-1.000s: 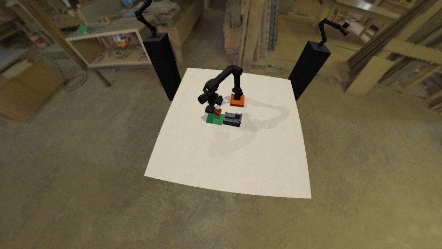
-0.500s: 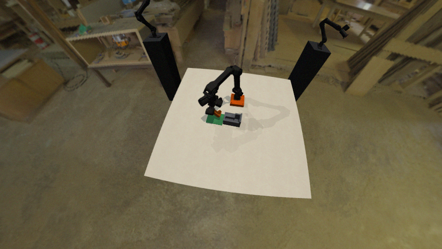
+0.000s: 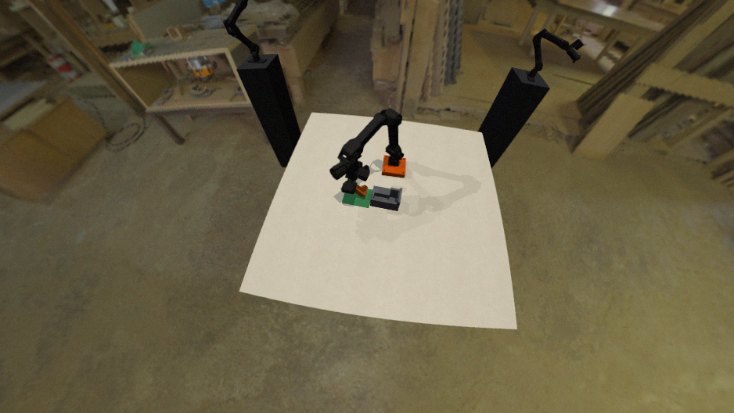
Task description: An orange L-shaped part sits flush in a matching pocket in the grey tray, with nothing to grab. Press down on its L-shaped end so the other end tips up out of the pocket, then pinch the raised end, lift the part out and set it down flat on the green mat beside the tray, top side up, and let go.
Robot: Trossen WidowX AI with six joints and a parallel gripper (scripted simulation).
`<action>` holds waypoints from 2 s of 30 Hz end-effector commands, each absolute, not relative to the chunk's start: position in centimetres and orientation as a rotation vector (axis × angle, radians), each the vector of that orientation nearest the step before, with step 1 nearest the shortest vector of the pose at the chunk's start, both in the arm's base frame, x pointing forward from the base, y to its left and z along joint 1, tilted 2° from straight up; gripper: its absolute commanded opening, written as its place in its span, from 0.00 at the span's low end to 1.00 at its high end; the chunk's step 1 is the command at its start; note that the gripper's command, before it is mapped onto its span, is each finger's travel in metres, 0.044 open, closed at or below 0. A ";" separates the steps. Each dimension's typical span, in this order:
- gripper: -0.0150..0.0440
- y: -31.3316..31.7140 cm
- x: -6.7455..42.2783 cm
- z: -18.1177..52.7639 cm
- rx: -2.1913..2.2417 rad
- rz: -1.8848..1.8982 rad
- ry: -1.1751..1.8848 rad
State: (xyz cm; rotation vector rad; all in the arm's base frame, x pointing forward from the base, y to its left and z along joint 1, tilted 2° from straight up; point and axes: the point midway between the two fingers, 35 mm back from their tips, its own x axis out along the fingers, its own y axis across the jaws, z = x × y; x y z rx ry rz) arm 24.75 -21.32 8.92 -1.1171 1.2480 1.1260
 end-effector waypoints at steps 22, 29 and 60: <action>0.25 -21.3 24.7 7.0 -1.118 1.132 1.250; 0.39 -21.2 24.7 7.1 -1.114 1.130 1.248; 0.93 -21.5 24.9 15.5 -1.122 1.118 1.247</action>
